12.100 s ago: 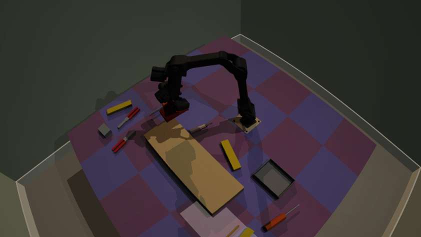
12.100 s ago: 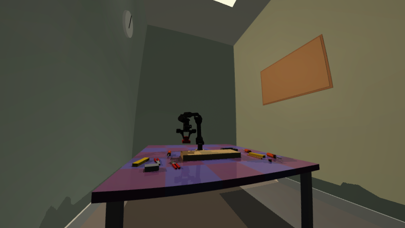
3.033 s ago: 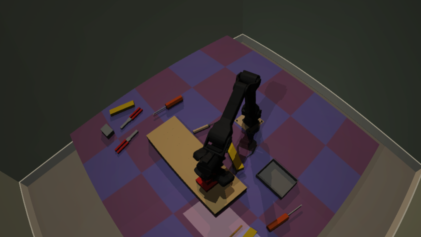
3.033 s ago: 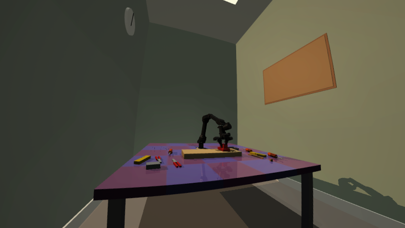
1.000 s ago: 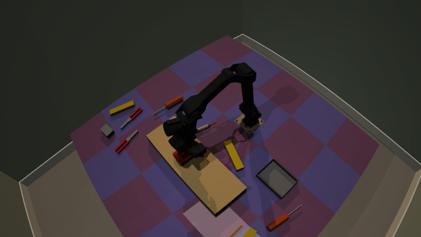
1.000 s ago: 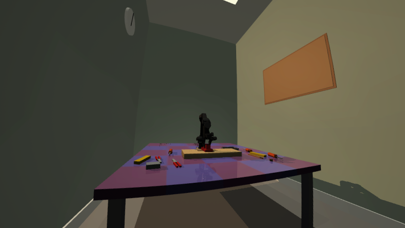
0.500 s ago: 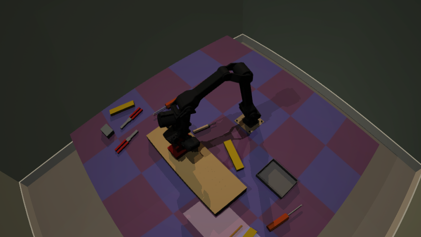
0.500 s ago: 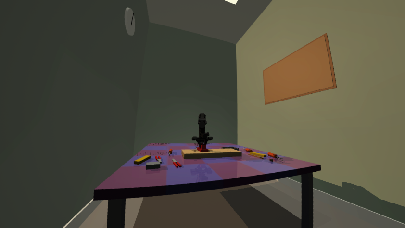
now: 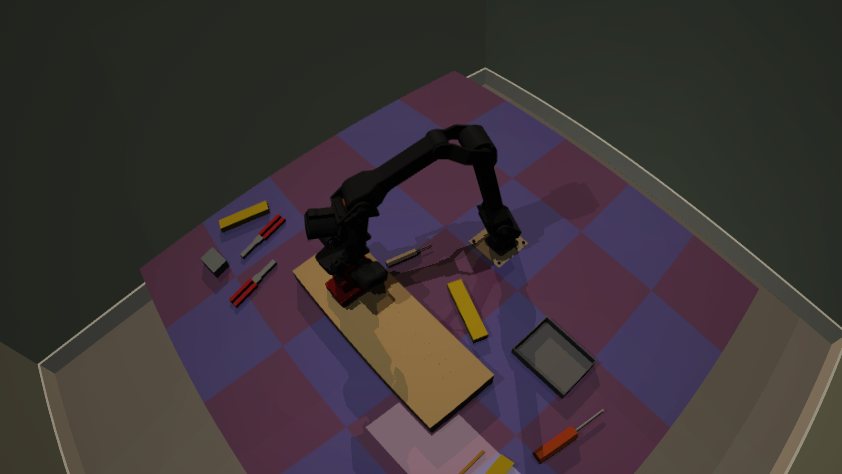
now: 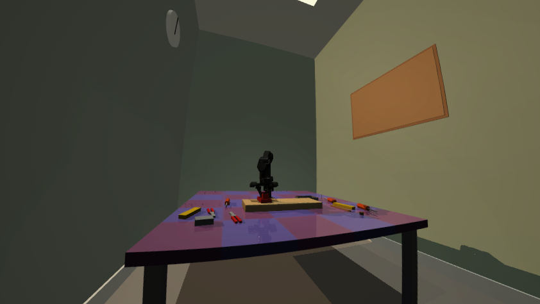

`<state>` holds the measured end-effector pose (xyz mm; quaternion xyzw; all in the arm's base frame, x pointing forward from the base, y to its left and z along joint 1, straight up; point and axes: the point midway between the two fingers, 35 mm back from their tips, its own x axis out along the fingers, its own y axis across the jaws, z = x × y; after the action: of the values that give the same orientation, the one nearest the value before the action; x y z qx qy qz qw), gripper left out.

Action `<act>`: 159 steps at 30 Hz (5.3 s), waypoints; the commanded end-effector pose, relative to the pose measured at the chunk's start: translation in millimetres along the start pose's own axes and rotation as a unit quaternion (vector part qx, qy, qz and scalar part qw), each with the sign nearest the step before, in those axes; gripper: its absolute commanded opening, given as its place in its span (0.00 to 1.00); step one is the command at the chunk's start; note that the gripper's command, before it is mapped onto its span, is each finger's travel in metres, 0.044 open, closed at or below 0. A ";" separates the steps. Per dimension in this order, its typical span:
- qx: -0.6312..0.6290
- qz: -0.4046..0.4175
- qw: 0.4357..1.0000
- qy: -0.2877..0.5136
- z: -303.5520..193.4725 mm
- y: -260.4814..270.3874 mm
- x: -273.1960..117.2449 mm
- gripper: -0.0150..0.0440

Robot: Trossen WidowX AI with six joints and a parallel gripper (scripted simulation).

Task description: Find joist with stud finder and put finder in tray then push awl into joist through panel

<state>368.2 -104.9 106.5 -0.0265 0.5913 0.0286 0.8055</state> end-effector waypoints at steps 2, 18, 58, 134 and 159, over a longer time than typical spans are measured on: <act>0.000 -0.001 1.000 0.001 0.4 -15.3 0.6 0.25; -0.001 -0.003 1.000 0.001 0.3 -59.4 0.1 0.25; -0.001 -0.003 1.000 0.001 25.4 -76.2 -79.7 0.25; -0.501 0.156 0.851 -0.005 -39.4 353.3 -96.5 0.25; -0.655 0.205 0.727 -0.006 -166.5 439.3 -124.3 0.25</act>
<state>155.6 313.6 169.4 -0.4170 0.4263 0.5607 0.5745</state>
